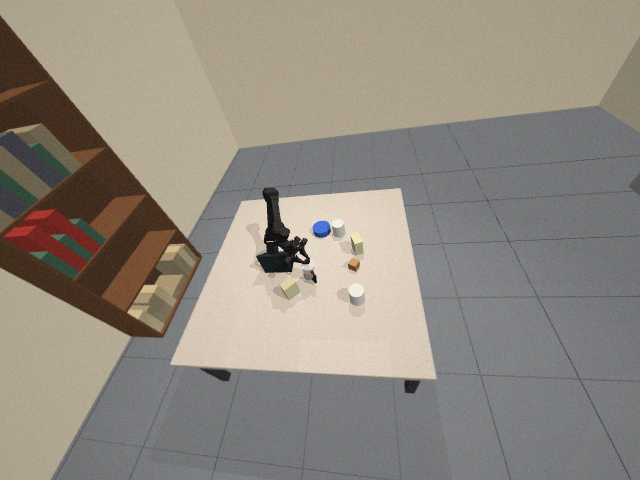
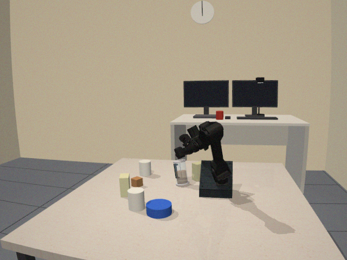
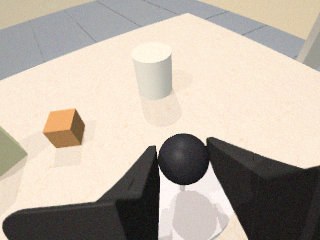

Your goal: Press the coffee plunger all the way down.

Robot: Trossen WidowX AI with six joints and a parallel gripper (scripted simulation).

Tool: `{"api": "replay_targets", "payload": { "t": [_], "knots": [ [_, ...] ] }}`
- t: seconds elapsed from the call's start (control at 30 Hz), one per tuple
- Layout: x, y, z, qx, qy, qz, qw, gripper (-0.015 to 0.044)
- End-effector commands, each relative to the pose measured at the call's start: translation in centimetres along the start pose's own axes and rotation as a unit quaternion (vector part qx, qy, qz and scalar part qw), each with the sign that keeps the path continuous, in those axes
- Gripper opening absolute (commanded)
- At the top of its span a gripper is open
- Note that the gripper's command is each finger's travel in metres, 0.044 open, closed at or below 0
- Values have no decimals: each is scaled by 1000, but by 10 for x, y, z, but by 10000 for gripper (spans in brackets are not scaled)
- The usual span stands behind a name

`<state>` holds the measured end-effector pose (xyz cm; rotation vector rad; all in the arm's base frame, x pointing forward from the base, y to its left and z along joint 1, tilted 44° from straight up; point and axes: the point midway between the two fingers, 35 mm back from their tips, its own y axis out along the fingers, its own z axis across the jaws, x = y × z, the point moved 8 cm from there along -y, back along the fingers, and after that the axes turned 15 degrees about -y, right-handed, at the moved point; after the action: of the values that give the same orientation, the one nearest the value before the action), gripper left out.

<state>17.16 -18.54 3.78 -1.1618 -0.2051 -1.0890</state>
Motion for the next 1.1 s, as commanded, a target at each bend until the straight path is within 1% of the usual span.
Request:
{"api": "replay_targets", "payload": {
  "t": [0.0, 0.97, 1.07],
  "knots": [
    [-5, 3, 1, 6, 11, 12, 1000, 124],
    [-1, 3, -2, 3, 5, 5, 1000, 124],
    [-1, 3, -2, 3, 5, 5, 1000, 203]
  ]
}}
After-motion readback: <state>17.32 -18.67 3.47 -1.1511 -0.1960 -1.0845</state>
